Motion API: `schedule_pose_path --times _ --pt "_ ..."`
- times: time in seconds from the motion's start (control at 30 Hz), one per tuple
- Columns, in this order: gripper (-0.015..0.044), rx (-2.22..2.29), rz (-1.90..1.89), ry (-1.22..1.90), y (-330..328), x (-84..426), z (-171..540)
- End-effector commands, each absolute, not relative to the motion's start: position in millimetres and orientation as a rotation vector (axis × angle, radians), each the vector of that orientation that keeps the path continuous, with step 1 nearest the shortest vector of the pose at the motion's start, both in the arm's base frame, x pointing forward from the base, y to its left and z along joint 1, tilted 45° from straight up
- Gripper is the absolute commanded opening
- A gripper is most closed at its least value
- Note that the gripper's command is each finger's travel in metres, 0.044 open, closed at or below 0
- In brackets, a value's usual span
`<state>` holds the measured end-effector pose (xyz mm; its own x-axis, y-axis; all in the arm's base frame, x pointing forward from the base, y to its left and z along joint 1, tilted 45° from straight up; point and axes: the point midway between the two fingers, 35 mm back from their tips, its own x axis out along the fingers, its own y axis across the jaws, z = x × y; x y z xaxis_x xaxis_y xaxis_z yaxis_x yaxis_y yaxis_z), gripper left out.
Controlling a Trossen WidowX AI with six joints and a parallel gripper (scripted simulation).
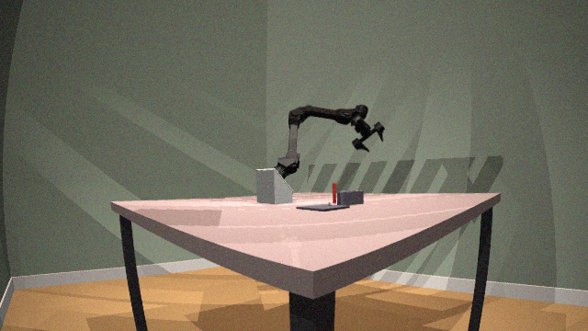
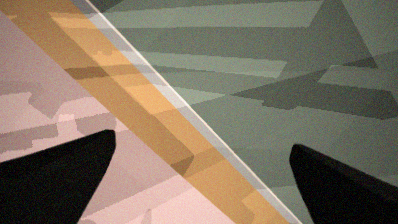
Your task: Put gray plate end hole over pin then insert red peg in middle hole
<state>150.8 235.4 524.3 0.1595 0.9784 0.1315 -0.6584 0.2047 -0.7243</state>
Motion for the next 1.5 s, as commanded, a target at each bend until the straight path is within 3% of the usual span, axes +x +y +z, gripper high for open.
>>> schedule_pose_path --times 0.0,0.27,0.63,0.87,1.13,1.47 --pt "0.044 -0.627 1.227 -0.538 234.5 191.8 495.9" --pt "0.044 -0.74 1.149 -0.235 210.7 277.2 420.9" --pt "0.044 -0.785 1.075 0.281 108.2 361.6 285.3" --pt "0.044 -0.67 1.124 0.566 33.6 367.1 203.8" --pt "0.044 -0.372 1.217 0.791 -47.3 331.8 130.2" --pt "0.044 -0.363 1.219 0.79 -2.4 341.3 84.9"
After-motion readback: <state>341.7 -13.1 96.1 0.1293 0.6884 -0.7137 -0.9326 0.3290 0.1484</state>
